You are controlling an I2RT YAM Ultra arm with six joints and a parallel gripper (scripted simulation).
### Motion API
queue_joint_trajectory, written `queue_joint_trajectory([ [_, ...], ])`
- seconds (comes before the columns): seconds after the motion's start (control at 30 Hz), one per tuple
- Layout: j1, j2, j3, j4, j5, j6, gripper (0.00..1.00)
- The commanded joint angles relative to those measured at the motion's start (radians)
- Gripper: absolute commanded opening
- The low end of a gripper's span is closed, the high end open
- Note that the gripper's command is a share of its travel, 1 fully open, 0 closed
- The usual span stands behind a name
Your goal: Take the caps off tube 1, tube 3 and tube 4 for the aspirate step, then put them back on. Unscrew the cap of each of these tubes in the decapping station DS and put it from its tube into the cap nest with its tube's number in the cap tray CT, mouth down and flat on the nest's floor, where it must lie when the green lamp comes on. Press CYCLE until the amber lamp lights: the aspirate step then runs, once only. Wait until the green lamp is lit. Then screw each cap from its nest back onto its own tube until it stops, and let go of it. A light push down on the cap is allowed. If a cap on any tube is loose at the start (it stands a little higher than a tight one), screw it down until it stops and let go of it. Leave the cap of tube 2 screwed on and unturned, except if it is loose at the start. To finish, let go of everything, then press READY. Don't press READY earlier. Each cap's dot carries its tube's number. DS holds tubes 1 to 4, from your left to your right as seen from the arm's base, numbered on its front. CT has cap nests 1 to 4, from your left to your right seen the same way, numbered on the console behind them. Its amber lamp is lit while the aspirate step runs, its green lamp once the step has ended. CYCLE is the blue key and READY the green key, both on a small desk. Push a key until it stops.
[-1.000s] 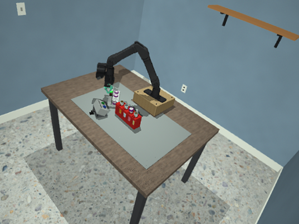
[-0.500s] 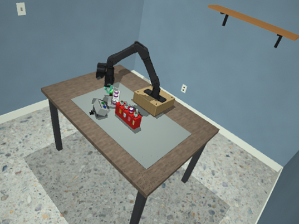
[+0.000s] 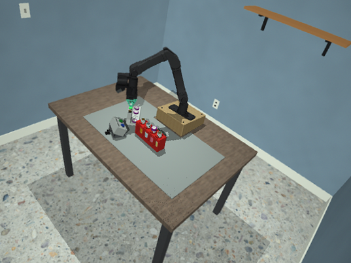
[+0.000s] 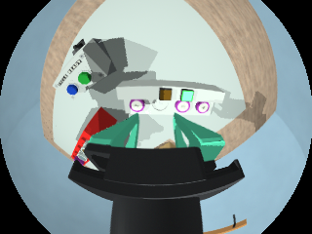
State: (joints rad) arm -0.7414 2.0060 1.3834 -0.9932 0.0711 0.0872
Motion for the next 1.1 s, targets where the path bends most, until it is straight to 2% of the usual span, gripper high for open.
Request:
queue_joint_trajectory([
  [0.0,0.054,-0.067,-0.001,-0.063,-0.007,0.079,0.47],
  [0.07,0.054,-0.067,-0.001,-0.063,-0.007,0.079,0.47],
  [0.23,0.142,-0.134,0.006,-0.142,-0.012,0.167,0.47],
  [0.5,0.142,-0.134,0.006,-0.142,-0.012,0.167,0.47],
  [0.57,0.14,-0.126,-0.024,-0.104,-0.011,0.166,0.47],
  [0.63,0.14,-0.126,-0.024,-0.104,-0.011,0.166,0.47],
  [1.07,0.129,-0.04,-0.186,0.144,-0.011,0.154,0.47],
])
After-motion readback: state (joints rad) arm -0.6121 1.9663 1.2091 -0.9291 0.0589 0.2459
